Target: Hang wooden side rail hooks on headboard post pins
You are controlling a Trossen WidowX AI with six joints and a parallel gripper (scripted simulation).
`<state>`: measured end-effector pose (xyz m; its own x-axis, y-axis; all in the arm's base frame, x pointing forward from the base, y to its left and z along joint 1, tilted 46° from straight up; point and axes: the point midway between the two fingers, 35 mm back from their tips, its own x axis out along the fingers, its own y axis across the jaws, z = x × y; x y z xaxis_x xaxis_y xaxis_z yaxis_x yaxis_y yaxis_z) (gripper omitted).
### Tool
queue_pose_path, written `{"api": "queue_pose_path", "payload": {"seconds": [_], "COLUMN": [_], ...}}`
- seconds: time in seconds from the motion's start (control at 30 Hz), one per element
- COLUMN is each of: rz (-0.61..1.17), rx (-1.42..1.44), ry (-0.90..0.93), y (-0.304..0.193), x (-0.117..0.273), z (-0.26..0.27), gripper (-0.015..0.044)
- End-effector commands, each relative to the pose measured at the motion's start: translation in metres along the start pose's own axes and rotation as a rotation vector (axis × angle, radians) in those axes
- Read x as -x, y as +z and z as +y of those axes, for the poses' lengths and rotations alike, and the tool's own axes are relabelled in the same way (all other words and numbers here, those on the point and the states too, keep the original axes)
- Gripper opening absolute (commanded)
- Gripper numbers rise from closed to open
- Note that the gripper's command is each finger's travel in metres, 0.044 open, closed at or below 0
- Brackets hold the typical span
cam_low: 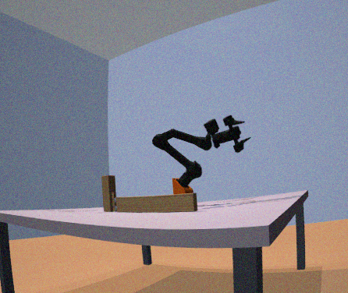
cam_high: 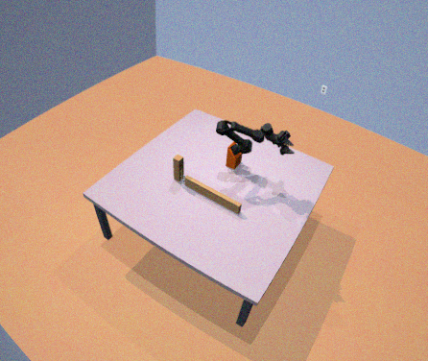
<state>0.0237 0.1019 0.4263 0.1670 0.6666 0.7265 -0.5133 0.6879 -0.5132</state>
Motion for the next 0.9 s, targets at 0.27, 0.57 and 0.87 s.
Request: {"api": "queue_pose_path", "payload": {"seconds": [0.27,0.57,0.87], "rz": [0.028,0.134,0.34], "rx": [0.54,1.045,1.363], "ry": [0.107,0.347,0.661], "y": [-0.005,-0.075,-0.193], "x": [-0.029,-0.056,-0.049], "z": [0.052,0.105,0.114], "gripper": [0.044,0.044,0.044]}}
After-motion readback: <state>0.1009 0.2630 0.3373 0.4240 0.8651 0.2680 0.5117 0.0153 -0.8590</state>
